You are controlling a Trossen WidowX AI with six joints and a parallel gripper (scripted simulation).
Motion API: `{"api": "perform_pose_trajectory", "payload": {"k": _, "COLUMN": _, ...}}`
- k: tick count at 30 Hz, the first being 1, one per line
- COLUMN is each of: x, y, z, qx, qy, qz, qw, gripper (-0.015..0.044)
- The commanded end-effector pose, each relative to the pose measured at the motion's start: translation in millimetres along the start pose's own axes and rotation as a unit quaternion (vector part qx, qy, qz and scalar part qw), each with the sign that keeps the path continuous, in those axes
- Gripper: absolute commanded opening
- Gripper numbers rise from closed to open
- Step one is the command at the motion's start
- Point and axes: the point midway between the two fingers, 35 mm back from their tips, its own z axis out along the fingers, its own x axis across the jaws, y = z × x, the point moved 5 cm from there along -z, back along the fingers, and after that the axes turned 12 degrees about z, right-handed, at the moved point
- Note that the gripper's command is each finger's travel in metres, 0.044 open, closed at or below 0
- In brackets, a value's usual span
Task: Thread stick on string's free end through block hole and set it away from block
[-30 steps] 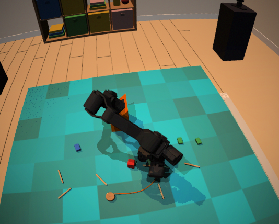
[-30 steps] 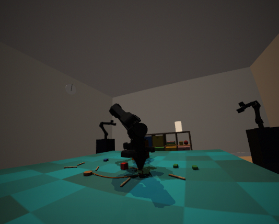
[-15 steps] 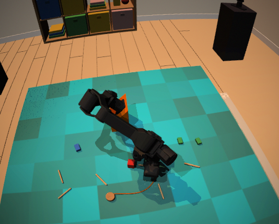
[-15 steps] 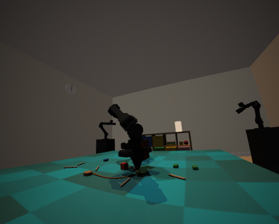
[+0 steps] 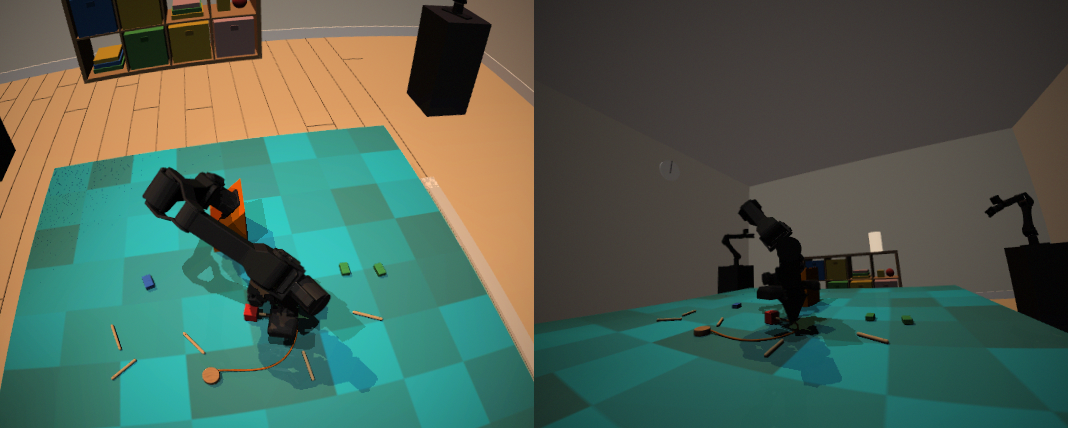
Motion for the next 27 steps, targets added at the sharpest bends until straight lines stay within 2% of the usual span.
{"api": "perform_pose_trajectory", "payload": {"k": 1, "x": 1, "y": 2, "z": -1, "qx": 0.000, "qy": 0.002, "qz": -0.001, "qw": 1.000, "gripper": 0.0000}}
{"api": "perform_pose_trajectory", "payload": {"k": 27, "x": 8, "y": 34, "z": -1, "qx": 0.000, "qy": 0.002, "qz": -0.002, "qw": 1.000, "gripper": 0.0000}}
